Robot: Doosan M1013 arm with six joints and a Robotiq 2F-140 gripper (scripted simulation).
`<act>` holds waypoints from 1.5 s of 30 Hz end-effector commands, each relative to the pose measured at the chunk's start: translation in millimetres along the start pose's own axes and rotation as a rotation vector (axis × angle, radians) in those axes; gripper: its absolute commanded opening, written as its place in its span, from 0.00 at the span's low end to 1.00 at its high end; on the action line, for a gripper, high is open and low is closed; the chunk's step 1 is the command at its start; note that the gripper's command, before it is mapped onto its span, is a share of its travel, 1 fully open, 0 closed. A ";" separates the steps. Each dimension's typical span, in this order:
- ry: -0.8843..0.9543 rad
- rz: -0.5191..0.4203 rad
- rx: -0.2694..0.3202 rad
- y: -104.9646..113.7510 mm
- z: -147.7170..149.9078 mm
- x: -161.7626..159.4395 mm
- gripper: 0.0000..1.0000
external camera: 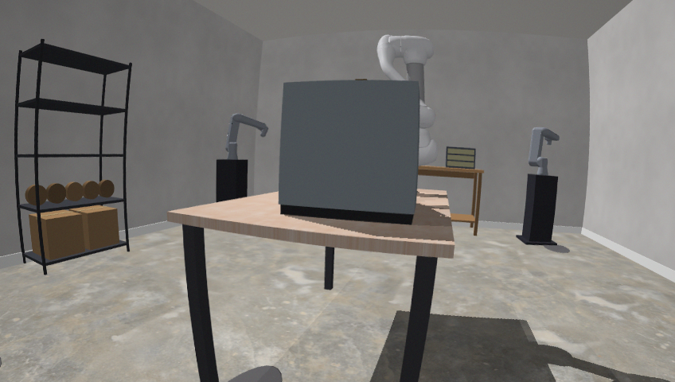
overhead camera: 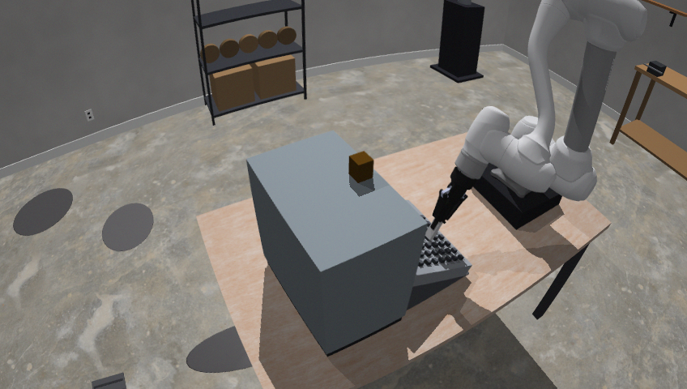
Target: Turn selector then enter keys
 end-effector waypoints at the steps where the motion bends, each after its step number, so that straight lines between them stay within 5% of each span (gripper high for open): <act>1: 0.000 0.000 0.000 1.9 0.0 0.0 0.00; 33: 0.000 0.000 0.000 33.5 -0.7 0.1 0.00; 45: 0.000 0.000 0.000 33.5 -31.3 7.2 0.00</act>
Point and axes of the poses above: the point where the finger pads meet when closed, its own y axis back along the fingers, its own z axis across the jaws, x = y × z, the point moved 9 cm from there along y, back along the fingers, and after that the axes turned 13 degrees about y, right-handed, at the moved point
